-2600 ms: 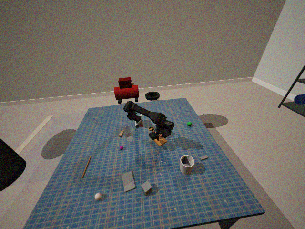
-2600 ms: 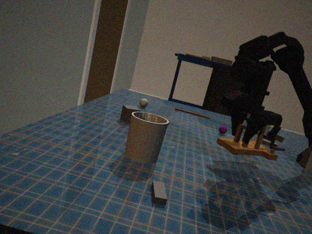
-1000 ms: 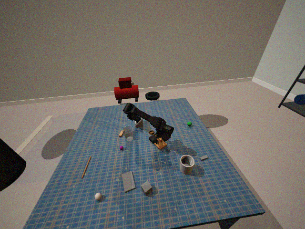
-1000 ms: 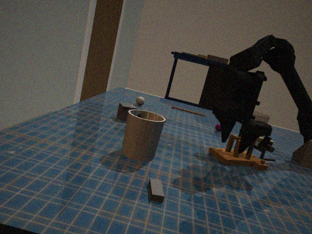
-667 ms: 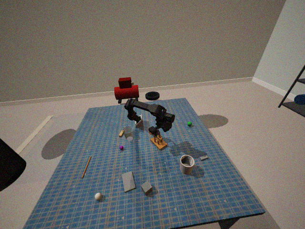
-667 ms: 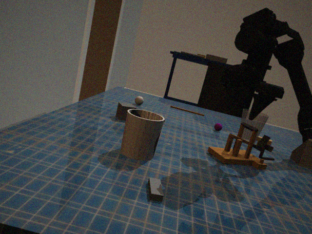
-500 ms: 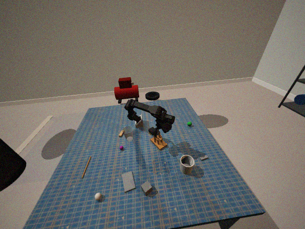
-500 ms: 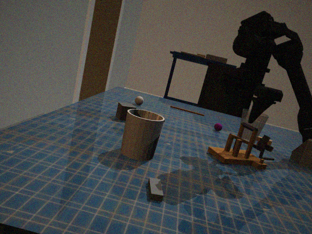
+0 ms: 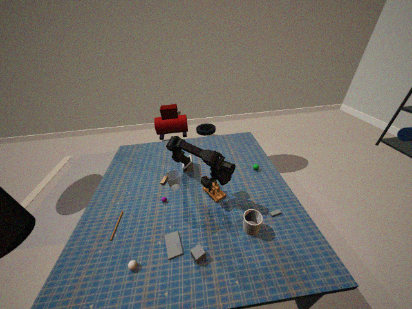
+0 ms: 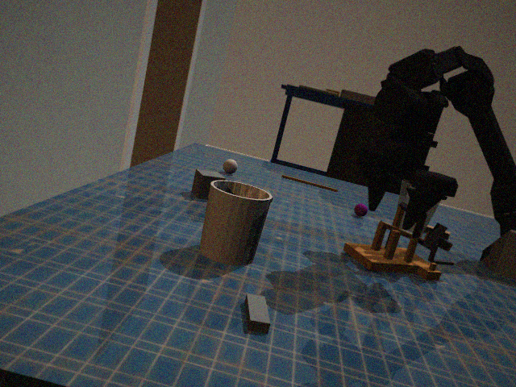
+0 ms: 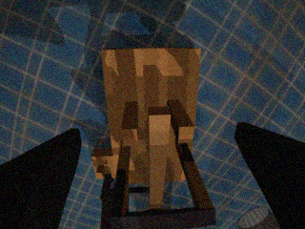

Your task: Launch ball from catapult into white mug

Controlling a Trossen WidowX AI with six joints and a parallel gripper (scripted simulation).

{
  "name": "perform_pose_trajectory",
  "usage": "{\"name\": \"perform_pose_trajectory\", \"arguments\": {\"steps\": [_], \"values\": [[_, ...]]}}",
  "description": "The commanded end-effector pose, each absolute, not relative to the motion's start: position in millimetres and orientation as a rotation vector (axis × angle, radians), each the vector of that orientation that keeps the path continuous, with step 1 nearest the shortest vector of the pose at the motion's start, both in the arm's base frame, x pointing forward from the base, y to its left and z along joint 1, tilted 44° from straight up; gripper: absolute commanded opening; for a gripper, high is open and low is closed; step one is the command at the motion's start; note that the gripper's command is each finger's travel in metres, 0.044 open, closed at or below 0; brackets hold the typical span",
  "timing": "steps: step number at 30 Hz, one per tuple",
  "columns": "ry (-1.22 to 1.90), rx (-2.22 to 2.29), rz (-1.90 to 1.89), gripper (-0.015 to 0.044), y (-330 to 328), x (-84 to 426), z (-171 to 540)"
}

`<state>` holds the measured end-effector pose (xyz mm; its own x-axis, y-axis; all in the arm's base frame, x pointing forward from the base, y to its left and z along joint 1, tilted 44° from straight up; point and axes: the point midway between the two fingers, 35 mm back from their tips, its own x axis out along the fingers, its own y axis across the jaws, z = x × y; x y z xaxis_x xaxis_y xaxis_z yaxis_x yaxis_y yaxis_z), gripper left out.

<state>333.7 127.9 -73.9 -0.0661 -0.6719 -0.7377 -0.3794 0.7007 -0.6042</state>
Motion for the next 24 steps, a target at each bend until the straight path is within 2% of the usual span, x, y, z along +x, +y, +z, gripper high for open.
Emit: {"name": "perform_pose_trajectory", "arguments": {"steps": [1,24], "values": [[1.683,-0.867,-0.292,0.0440,124,332,-78],[1.682,-0.868,-0.294,0.0440,98,330,-105]]}}
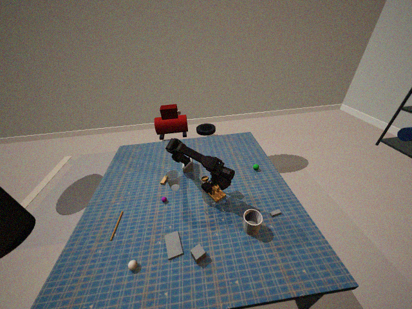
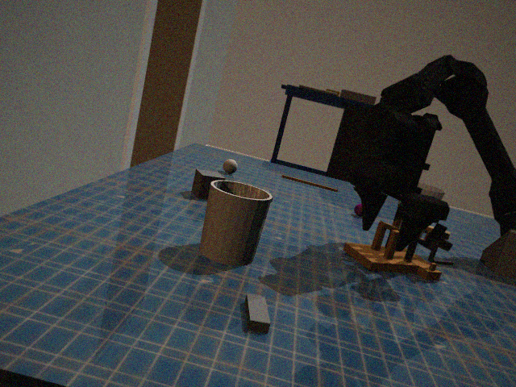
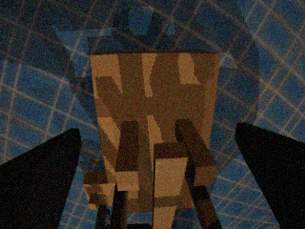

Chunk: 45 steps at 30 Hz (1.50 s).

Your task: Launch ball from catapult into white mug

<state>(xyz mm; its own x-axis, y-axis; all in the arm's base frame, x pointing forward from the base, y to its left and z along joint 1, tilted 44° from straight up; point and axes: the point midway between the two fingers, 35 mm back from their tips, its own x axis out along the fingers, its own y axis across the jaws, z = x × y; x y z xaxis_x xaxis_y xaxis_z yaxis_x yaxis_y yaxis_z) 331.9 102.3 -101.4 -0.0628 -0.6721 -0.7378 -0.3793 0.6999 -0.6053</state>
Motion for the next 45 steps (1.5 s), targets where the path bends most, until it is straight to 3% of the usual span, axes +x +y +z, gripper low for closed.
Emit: {"name": "perform_pose_trajectory", "arguments": {"steps": [1,6,17,23,27,45], "values": [[1.682,-0.868,-0.294,0.0440,97,330,-106],[1.682,-0.868,-0.295,0.0440,93,329,-110],[1.680,-0.857,-0.297,0.0151,96,331,-108],[1.680,-0.857,-0.297,0.0111,96,331,-108],[1.682,-0.856,-0.295,0.0006,122,333,-80],[1.683,-0.862,-0.292,0.0000,118,333,-87]]}}
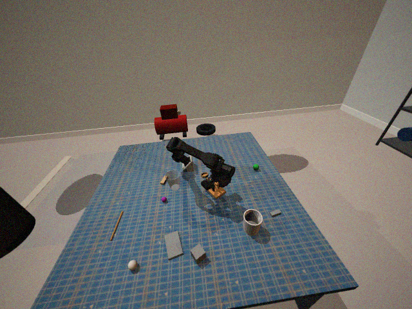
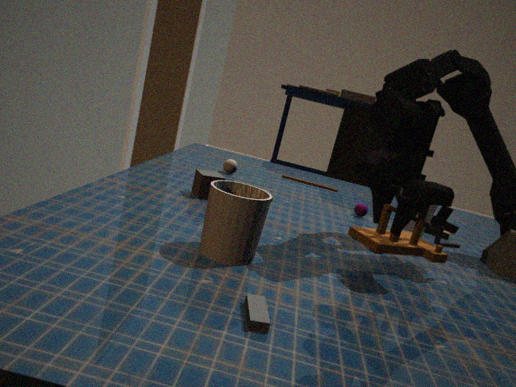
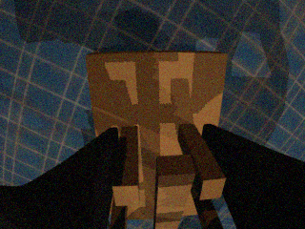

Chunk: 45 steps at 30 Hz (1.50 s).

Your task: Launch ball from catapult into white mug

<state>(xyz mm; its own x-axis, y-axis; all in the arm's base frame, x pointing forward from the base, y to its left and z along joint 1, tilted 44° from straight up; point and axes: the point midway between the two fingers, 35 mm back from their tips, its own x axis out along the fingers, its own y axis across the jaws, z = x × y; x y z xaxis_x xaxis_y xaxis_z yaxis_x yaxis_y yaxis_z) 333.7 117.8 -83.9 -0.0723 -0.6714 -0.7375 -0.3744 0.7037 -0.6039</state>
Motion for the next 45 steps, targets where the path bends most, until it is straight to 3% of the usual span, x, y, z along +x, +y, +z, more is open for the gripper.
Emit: {"name": "perform_pose_trajectory", "arguments": {"steps": [1,25,41,45], "values": [[1.683,-0.863,-0.292,0.0000,117,333,-88],[1.687,-0.856,-0.300,0.0000,98,331,-107],[1.688,-0.855,-0.298,0.0420,112,335,-93],[1.690,-0.853,-0.295,0.0440,152,338,-50]]}}
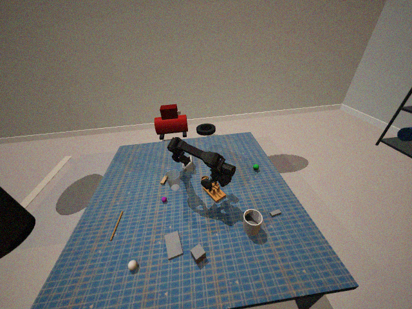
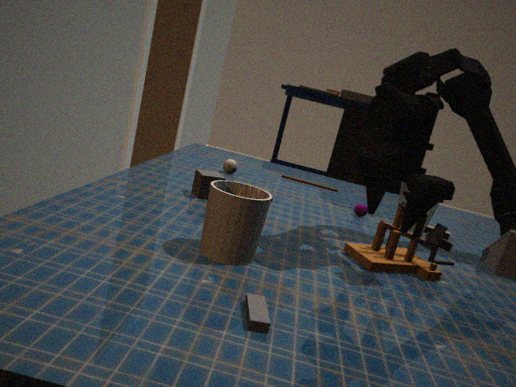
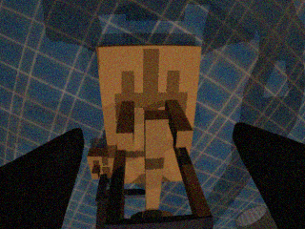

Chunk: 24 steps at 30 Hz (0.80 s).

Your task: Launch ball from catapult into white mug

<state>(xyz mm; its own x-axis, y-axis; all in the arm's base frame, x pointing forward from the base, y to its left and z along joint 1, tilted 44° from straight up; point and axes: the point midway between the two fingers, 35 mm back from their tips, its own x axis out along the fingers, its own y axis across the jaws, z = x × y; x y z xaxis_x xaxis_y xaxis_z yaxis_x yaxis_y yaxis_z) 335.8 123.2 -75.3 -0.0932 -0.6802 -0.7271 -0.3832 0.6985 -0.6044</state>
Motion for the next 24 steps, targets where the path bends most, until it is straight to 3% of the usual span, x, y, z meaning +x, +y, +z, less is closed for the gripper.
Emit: {"name": "perform_pose_trajectory", "arguments": {"steps": [1,24], "values": [[1.691,-0.853,-0.295,0.0440,159,338,-41],[1.682,-0.865,-0.295,0.0440,127,332,-74]]}}
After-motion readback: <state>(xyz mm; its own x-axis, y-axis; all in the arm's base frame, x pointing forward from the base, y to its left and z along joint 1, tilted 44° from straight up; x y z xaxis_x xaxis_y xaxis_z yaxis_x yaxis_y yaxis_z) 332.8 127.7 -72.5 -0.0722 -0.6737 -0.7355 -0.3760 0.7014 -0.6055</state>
